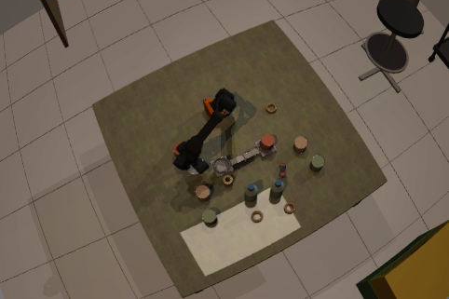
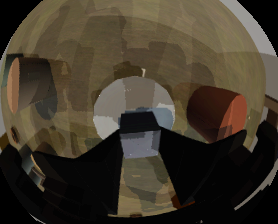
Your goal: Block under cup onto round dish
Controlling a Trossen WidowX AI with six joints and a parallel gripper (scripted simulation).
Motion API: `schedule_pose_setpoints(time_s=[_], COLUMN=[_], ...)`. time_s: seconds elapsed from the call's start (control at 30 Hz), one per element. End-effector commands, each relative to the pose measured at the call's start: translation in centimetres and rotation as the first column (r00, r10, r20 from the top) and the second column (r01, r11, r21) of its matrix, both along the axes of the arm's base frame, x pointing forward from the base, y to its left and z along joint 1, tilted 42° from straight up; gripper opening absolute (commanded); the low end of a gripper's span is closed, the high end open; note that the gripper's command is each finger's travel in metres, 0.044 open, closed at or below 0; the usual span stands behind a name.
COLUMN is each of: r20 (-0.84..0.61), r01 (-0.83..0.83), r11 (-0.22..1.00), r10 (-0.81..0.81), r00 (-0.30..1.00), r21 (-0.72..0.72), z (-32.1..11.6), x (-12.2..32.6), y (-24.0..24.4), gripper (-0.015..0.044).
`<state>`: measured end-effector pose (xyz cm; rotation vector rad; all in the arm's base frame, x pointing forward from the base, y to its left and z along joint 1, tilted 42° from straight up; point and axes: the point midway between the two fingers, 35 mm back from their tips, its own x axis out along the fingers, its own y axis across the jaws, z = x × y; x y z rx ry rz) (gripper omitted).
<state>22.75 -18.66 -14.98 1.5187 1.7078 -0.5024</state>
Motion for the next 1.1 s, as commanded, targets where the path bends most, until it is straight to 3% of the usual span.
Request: schedule_pose_setpoints(time_s=[0.0, 0.4, 0.93, 1.07], r20=[0.003, 0.004, 0.006, 0.027], r01=[0.009, 0.008, 0.004, 0.063], r11=[1.000, 1.000, 1.000, 0.997], r10=[-0.008, -0.008, -0.004, -0.062], r00=[1.000, 1.000, 1.000, 0.998], r21=[-0.002, -0.001, -0.007, -0.050], z=[-0.2, -1.6, -1.2, -0.9], x=[0.1, 0.2, 0.2, 1.1], y=[0.2, 1.3, 0.9, -0.4], gripper=[0.0000, 0.0000, 0.0420, 0.0440])
